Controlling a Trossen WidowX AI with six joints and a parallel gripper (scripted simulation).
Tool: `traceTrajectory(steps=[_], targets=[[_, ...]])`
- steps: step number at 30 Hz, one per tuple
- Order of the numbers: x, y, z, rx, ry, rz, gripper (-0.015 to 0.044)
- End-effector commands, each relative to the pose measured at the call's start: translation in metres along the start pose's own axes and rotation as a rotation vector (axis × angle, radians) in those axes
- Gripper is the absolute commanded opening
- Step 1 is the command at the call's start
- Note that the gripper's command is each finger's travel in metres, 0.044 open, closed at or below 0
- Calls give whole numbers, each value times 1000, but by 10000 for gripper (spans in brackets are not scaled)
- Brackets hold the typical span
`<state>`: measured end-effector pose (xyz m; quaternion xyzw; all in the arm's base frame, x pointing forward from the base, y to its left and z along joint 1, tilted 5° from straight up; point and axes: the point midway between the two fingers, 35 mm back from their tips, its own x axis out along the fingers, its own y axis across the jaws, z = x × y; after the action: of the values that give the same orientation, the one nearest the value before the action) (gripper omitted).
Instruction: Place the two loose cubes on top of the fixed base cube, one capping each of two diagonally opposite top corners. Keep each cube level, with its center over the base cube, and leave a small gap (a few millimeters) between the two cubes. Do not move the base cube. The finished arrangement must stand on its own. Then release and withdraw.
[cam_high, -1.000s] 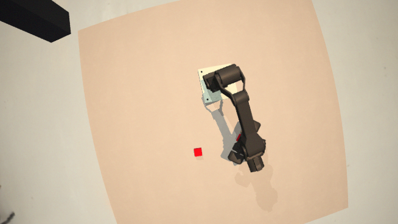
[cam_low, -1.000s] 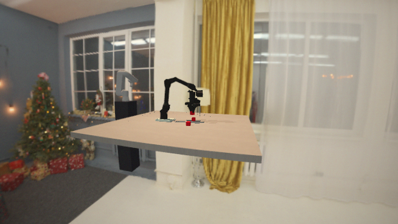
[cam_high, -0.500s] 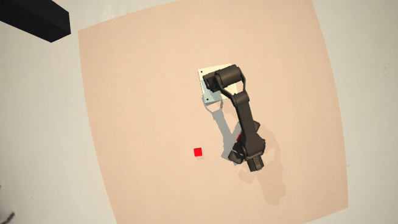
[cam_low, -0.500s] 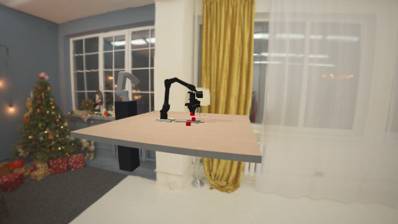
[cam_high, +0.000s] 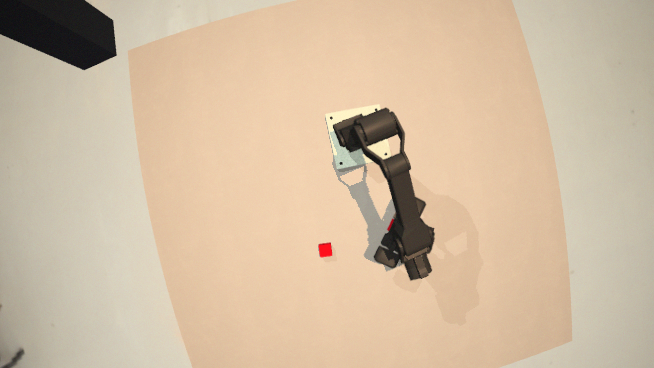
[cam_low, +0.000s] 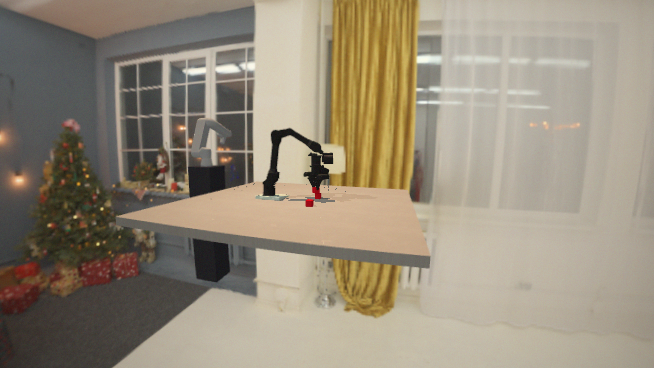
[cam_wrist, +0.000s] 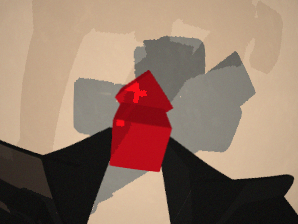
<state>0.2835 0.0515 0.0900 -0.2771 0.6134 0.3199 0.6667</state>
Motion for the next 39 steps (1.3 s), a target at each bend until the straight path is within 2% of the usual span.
traceTrajectory(steps=[1, 24, 28, 39], targets=[[2, 0, 0, -5, 5, 1, 105], [4, 0, 0, 1, 5, 1, 105], [4, 0, 0, 1, 5, 1, 205], [-8, 0, 0, 0, 2, 2, 205]])
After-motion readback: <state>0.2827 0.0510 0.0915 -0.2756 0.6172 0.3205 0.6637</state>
